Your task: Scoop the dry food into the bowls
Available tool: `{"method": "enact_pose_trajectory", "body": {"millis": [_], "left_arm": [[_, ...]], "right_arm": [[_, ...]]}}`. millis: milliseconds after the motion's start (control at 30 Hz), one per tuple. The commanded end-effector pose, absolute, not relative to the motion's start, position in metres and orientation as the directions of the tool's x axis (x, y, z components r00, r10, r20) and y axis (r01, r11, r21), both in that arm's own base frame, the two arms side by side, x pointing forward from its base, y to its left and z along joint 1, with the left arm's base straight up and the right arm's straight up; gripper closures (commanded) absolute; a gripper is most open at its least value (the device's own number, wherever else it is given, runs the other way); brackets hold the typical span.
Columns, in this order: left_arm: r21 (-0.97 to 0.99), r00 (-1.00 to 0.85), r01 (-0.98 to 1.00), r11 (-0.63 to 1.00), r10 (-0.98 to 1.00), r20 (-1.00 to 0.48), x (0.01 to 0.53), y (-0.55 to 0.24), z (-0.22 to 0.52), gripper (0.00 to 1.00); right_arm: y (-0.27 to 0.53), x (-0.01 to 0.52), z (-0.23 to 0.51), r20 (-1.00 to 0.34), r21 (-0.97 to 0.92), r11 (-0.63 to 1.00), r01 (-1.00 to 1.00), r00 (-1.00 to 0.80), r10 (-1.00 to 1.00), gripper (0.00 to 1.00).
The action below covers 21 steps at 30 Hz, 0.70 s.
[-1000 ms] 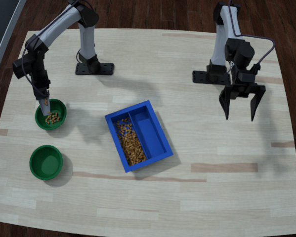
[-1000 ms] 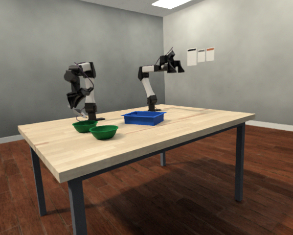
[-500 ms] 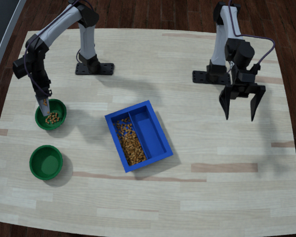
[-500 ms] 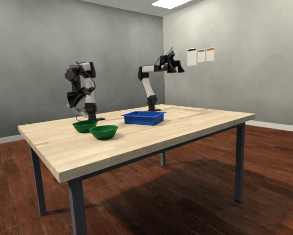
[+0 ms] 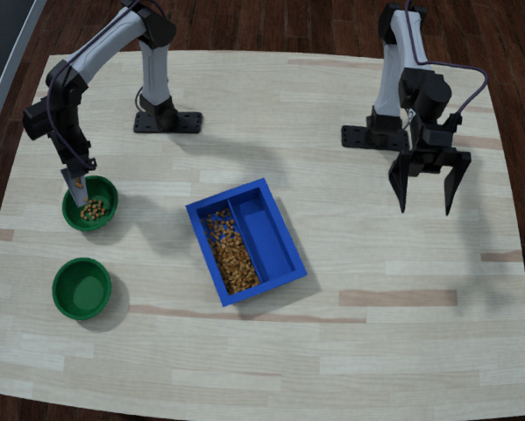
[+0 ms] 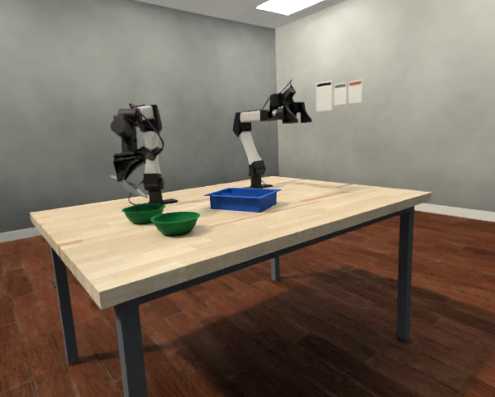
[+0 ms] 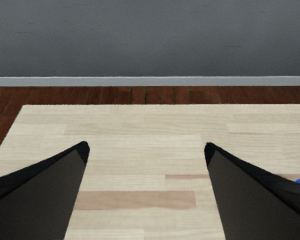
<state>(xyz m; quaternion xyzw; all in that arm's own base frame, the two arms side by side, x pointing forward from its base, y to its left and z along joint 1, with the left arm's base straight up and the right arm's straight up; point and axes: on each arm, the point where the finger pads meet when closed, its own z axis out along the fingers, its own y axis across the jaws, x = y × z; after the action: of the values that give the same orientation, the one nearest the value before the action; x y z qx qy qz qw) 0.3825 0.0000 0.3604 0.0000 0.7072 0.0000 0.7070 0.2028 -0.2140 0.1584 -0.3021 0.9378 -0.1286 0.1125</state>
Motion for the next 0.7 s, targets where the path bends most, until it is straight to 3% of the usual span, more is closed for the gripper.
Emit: {"method": "enact_pose_trajectory", "body": {"millis": [0,667], "left_arm": [[-0.001,0.038,0.000,1.000,-0.001,-0.999,0.380,0.000,0.376,0.00],[-0.001,0.038,0.000,1.000,-0.001,-0.999,0.380,0.000,0.376,0.00]], "right_arm": [[-0.222,0.215,0.186,-0.136,-0.411,0.735,-0.540,-0.760,-0.635,1.00],[-0.227,0.223,0.194,-0.081,-0.454,0.647,-0.613,-0.694,-0.715,1.00]]}}
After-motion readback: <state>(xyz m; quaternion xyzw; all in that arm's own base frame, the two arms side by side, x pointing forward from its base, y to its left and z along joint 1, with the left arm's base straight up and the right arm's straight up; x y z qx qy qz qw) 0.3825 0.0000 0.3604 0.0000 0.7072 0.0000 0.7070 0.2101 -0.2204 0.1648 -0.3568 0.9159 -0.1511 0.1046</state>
